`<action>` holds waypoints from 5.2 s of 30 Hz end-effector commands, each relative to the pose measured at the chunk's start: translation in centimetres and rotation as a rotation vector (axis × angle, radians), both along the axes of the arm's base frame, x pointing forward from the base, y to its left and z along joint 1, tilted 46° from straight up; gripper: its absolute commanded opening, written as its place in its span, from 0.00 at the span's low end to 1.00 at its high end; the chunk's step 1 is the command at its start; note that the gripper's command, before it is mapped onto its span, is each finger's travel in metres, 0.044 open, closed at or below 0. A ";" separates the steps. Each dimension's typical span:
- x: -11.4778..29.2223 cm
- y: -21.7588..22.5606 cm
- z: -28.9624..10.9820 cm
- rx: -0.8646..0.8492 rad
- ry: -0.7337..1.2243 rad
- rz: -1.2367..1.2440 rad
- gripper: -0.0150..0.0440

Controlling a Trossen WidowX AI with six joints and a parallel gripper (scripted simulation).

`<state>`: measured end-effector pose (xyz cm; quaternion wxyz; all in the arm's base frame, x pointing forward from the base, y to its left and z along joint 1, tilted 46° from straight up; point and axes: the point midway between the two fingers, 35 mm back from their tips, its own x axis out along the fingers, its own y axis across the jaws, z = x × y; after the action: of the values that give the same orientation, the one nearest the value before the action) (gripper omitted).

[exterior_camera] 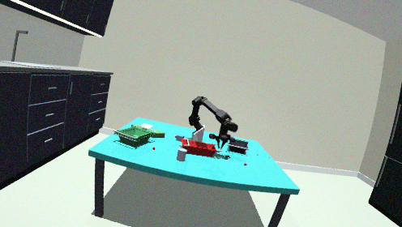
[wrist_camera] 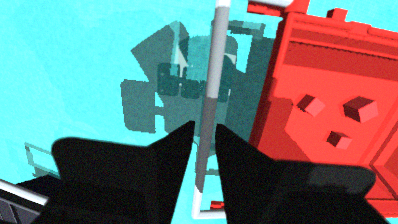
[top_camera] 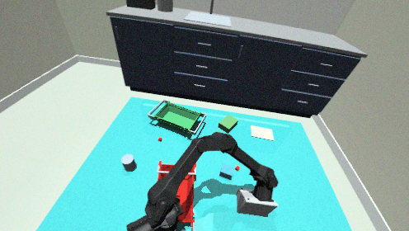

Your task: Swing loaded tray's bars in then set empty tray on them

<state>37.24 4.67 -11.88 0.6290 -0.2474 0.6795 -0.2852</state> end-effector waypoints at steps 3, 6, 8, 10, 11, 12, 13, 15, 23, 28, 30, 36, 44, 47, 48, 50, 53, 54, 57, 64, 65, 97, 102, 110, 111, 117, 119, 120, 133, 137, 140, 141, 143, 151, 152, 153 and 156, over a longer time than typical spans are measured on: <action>-0.4 -1.0 -0.9 -0.007 0.009 0.008 0.39; -0.4 -0.9 -0.8 -0.007 0.009 0.008 0.39; -0.3 -0.7 -0.1 -0.007 0.009 0.008 0.39; -0.2 -0.4 0.8 -0.007 0.010 0.008 0.39; -0.2 -0.3 1.3 -0.007 0.010 0.008 0.39; -0.2 -0.2 1.7 -0.007 0.010 0.008 0.39; -0.2 -0.1 1.9 -0.007 0.010 0.008 0.39; -0.2 -0.2 2.2 -0.007 0.010 0.008 0.39; -0.1 -1.0 3.9 -0.008 0.010 0.008 0.39; -0.1 -2.0 4.8 -0.008 0.011 0.008 0.39; -0.2 -2.8 5.2 -0.009 0.011 0.008 0.39; -0.3 -5.0 5.3 -0.010 0.011 0.008 0.39; -0.1 -4.2 6.2 -0.009 0.011 0.008 0.39; 0.1 -2.8 7.3 -0.009 0.011 0.008 0.39; 0.2 -2.4 7.6 -0.009 0.011 0.008 0.39; 0.2 -1.8 8.0 -0.009 0.011 0.008 0.39; 0.2 -1.8 8.1 -0.009 0.011 0.008 0.39; 0.1 -2.3 7.6 -0.013 0.015 0.018 0.39; 0.1 -2.3 7.6 -0.013 0.015 0.018 0.39; 0.1 -2.3 7.6 -0.013 0.015 0.018 0.39; 0.1 -2.3 7.6 -0.013 0.015 0.018 0.39; 0.1 -2.3 7.6 -0.012 0.013 0.015 0.25; 0.1 -2.3 7.6 -0.012 0.013 0.015 0.25; 0.1 -2.3 7.6 -0.012 0.013 0.015 0.25; 0.1 -2.3 7.6 -0.012 0.013 0.015 0.25; 0.1 -2.3 7.6 -0.012 0.013 0.015 0.25; 0.1 -2.3 7.6 -0.012 0.013 0.015 0.25; 0.1 -2.3 7.6 -0.012 0.013 0.015 0.25; 0.1 -2.3 7.6 -0.012 0.013 0.015 0.25; 0.1 -2.3 7.6 -0.012 0.013 0.015 0.25; 0.1 -2.3 7.6 -0.012 0.013 0.015 0.30; 0.1 -2.3 7.6 -0.012 0.013 0.015 0.34; 0.1 -2.3 7.6 -0.012 0.013 0.015 0.43; 0.7 0.7 10.5 -0.009 0.013 0.015 0.79; 0.7 1.7 11.5 -0.009 0.013 0.015 0.83; 0.7 2.7 12.5 -0.009 0.014 0.015 0.88; 0.6 4.1 14.2 -0.010 0.014 0.014 1.00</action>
<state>37.85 6.43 -0.15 0.6215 -0.2614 0.6824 -0.2824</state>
